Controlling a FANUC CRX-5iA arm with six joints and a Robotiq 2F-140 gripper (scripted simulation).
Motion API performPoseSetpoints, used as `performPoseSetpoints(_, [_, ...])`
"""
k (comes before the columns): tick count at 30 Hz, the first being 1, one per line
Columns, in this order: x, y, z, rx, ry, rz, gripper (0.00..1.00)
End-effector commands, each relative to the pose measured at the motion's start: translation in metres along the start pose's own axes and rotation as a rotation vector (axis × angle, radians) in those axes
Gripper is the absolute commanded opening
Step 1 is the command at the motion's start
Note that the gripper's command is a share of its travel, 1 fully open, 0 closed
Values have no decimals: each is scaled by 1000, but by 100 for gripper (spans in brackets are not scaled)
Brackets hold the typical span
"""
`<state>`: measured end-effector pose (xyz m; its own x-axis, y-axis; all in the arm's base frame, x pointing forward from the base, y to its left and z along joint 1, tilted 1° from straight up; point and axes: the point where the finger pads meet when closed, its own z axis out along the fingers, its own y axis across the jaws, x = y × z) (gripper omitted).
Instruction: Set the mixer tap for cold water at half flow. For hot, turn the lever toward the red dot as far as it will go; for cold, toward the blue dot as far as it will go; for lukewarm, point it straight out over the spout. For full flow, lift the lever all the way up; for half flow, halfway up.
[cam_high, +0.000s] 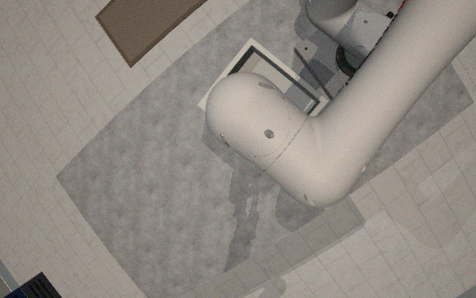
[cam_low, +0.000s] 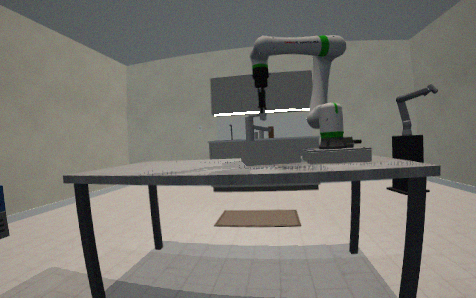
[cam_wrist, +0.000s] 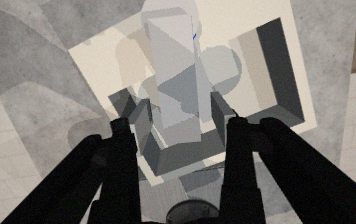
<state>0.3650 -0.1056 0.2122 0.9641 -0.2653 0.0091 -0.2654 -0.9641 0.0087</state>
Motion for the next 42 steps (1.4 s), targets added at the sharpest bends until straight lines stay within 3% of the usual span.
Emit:
performPoseSetpoints(1, [0,0,0,0,0,0,42])
performPoseSetpoints(32, [0,0,0,0,0,0,42])
performPoseSetpoints(33, [0,0,0,0,0,0,0])
performPoseSetpoints(42, [0,0,0,0,0,0,0])
